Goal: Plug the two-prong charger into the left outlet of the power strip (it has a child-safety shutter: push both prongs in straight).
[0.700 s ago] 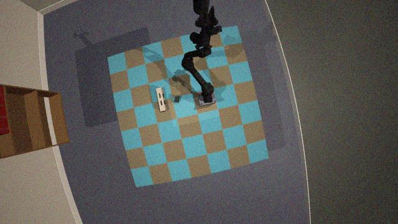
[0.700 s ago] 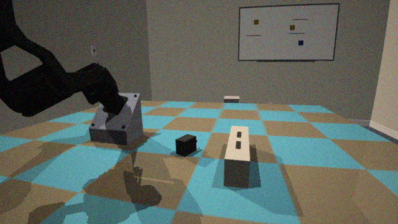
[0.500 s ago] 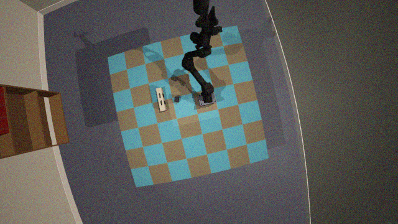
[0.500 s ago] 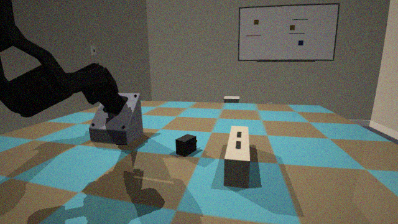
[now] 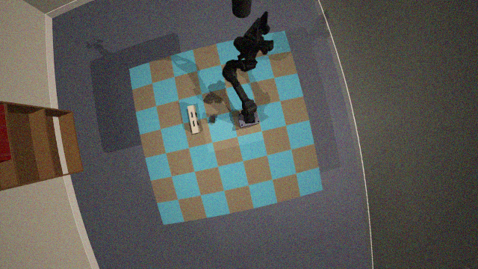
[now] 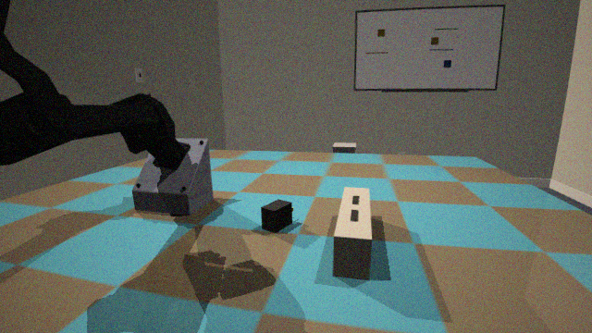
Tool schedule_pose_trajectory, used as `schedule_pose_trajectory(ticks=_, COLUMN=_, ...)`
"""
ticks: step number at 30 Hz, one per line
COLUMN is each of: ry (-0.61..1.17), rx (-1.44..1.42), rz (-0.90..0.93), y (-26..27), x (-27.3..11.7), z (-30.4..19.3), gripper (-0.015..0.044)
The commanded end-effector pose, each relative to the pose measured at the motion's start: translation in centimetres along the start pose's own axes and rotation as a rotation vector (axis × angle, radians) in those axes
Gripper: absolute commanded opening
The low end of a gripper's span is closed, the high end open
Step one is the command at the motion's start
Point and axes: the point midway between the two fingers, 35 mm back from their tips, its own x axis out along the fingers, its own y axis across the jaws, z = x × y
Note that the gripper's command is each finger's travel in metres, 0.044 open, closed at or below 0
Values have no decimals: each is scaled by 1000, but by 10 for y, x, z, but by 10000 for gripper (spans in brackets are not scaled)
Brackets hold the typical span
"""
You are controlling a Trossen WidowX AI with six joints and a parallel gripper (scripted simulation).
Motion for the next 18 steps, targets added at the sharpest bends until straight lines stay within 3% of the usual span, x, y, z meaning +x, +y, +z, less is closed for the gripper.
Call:
schedule_pose_trajectory(ticks=1, ry=-56, rx=35, rz=103, y=29, x=-1, z=20, gripper=440)
schedule_pose_trajectory(ticks=18, ry=-95, rx=92, rz=351, y=101, x=-17, z=42, gripper=440)
